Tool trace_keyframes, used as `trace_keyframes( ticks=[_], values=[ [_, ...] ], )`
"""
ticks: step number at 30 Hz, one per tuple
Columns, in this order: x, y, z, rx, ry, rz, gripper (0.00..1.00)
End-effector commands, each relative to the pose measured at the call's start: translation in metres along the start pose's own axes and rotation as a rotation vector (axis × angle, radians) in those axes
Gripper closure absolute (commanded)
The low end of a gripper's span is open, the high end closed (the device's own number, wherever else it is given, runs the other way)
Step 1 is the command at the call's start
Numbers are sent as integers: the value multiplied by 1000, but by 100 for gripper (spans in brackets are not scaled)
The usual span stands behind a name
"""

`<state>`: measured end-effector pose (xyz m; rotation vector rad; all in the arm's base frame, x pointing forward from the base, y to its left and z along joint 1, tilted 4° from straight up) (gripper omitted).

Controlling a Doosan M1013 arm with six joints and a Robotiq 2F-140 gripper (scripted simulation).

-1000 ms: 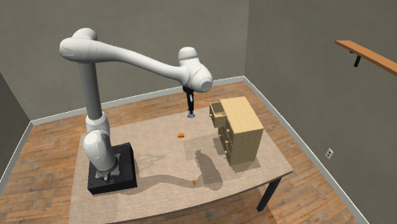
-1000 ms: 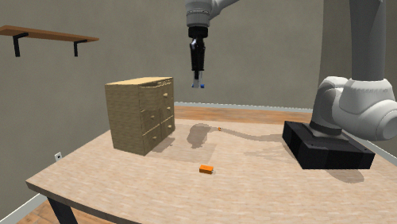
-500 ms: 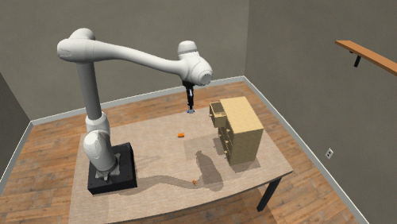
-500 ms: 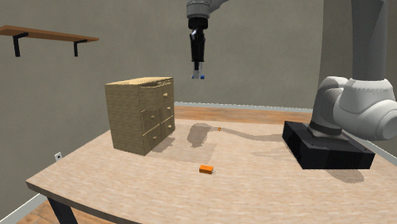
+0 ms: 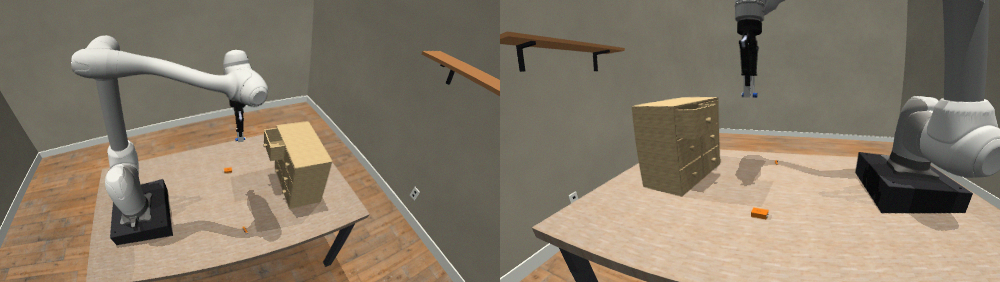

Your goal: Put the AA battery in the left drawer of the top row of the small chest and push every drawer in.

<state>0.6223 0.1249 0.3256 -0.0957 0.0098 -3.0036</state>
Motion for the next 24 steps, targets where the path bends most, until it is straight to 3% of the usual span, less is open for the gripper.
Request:
trace_keyframes(
  ticks=[1, 11, 24],
  values=[
    [0, 0, 0, 0, 3, 0, 94],
    [5, -1, -1, 9, 44, 0, 94],
    [25, -5, -6, 44, 227, 0, 94]
  ],
)
Point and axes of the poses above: the point where the finger pads meet when closed, its own z axis back along the fingers, its own y axis across the jaws, x = y × z, the point moved 9 cm from there along z, back along the fingers, and after that the axes turned 11 degrees about z, right-handed, at the moved point
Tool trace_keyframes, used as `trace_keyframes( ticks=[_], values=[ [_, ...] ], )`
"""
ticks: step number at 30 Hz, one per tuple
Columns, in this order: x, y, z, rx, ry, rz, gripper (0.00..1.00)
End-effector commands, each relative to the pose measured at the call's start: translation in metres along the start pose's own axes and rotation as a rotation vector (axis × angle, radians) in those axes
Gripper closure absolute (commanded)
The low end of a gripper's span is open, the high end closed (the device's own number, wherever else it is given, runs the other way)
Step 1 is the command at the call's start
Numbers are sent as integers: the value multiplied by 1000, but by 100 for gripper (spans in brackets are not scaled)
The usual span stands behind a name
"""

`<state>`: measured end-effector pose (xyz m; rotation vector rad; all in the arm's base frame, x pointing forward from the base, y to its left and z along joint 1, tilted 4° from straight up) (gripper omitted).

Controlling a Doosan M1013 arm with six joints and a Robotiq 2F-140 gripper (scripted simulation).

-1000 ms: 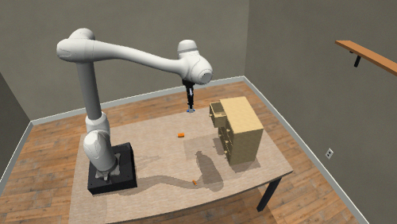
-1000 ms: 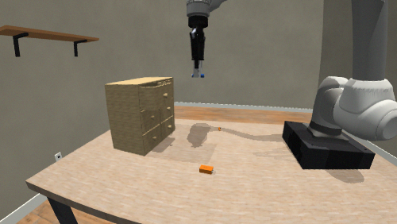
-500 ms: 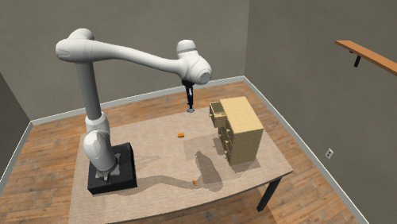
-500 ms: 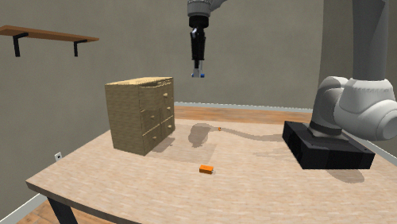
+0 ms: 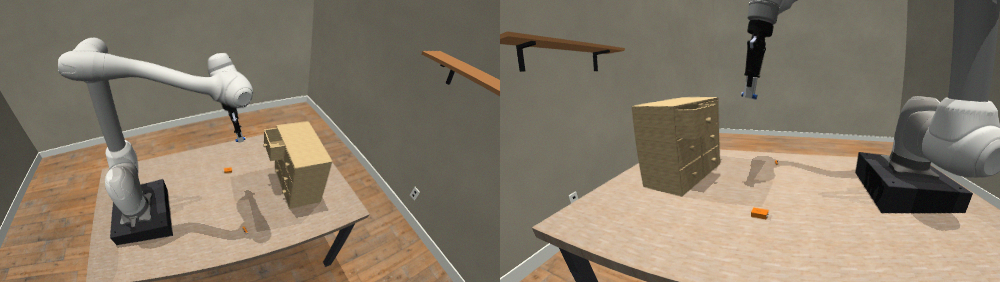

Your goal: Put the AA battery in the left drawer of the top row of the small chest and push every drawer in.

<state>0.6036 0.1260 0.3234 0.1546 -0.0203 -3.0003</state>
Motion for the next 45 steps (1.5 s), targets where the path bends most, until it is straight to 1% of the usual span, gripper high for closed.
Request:
trace_keyframes(
  ticks=[1, 6, 12, 14, 17, 21, 29, 31, 45],
  values=[
    [10, -2, -2, 18, 87, -1, 94],
    [25, -5, -5, 45, 226, -1, 94],
    [47, -9, -13, 85, 429, -1, 94],
    [47, -9, -13, 85, 429, -1, 94],
    [56, -11, -18, 103, 520, -1, 94],
    [64, -13, -23, 118, 603, -1, 94],
    [74, -14, -30, 139, 705, -1, 94],
    [74, -14, -30, 139, 705, -1, 94],
    [85, -16, -40, 164, 827, -1, 94]
  ],
)
Point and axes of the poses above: the point where the finger pads meet when closed, its own z axis back along the fingers, its own y axis across the jaws, x = y × z, the point moved 9 cm from there along z, back along the fingers, and after that the axes turned 11 degrees about z, right-handed, at the moved point
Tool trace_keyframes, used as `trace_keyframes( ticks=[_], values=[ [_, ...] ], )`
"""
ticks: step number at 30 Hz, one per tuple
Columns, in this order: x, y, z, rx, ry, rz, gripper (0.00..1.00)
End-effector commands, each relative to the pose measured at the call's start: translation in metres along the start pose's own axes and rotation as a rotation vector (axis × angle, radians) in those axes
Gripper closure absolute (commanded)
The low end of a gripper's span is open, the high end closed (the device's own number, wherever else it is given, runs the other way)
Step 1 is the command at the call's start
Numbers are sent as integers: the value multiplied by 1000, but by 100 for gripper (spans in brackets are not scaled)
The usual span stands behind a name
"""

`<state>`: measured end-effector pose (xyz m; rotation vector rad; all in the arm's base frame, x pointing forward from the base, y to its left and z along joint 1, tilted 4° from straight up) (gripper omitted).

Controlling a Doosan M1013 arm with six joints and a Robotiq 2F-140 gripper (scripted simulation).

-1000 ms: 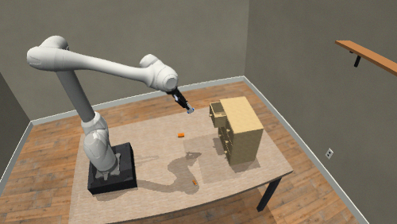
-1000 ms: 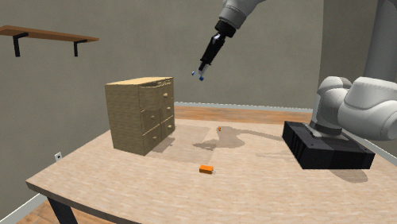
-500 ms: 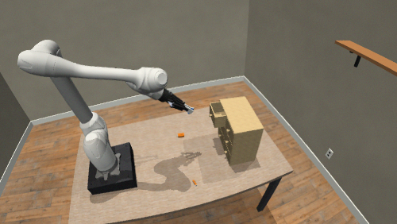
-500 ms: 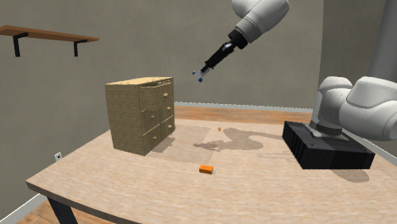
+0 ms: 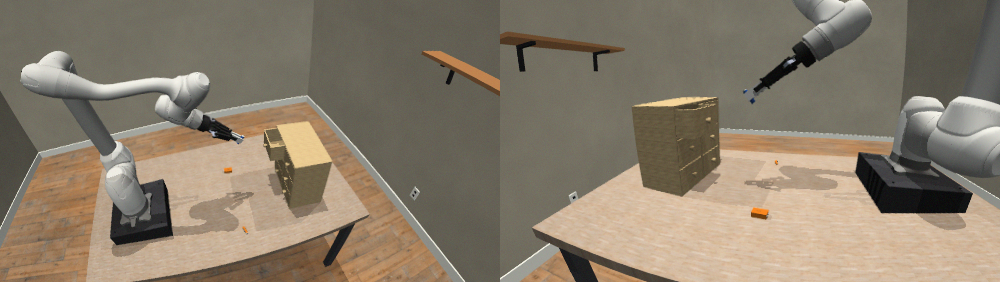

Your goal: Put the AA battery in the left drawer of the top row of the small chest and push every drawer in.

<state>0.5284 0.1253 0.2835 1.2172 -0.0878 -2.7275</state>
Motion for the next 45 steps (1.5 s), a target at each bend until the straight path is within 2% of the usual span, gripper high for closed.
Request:
trace_keyframes(
  ticks=[1, 28, 45],
  values=[
    [11, -7, -1, 74, 105, -5, 94],
    [31, -11, -3, 110, 284, 0, 94],
    [33, -11, -3, 112, 304, 0, 94]
  ],
)
Point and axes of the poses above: the point where the finger pads meet when closed, its own z axis back along the fingers, its own y axis across the jaws, x = y × z, the point moved 9 cm from there along z, back along the fingers, and after that the axes turned 11 degrees about z, right-handed, at the moved point
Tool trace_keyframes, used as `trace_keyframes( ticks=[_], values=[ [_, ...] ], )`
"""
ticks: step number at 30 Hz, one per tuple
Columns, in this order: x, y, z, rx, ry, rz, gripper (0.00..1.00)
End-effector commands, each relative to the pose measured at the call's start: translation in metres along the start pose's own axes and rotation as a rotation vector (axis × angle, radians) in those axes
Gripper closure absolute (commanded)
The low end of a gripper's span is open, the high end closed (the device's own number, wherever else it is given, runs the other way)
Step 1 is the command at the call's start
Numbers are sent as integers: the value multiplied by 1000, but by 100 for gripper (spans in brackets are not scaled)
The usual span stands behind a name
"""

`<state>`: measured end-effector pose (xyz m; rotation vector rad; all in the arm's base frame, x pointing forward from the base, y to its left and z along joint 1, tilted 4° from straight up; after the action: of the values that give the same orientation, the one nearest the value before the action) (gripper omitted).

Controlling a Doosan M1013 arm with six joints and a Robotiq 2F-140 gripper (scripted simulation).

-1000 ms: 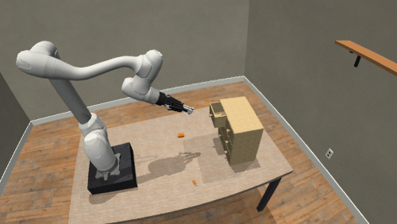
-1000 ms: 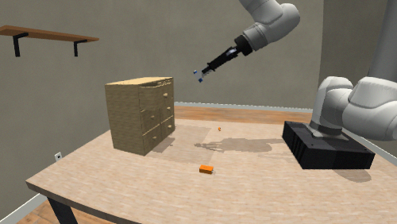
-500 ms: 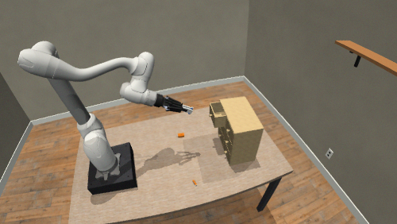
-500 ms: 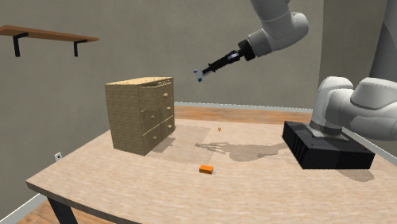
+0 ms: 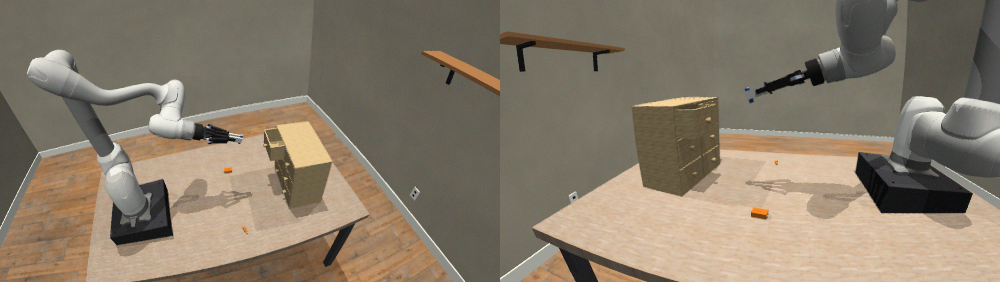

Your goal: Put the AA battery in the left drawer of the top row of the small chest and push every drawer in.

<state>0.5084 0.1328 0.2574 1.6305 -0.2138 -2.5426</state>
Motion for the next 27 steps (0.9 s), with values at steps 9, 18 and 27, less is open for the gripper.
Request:
trace_keyframes(
  ticks=[9, 18, 27],
  values=[
    [1, 2, -3, -4, 13, -2, 94],
    [-4, 2, -14, -4, 13, -2, 94],
    [-10, 3, -31, -4, 13, -2, 94]
  ],
)
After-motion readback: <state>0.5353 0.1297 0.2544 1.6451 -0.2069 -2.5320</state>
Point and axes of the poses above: the point where the finger pads meet when closed, its own z axis back along the fingers, its own y axis across the jaws, x = y × z, the point moved 9 cm from there along z, back along the fingers, and after that the axes turned 11 degrees about z, right-handed, at the moved point
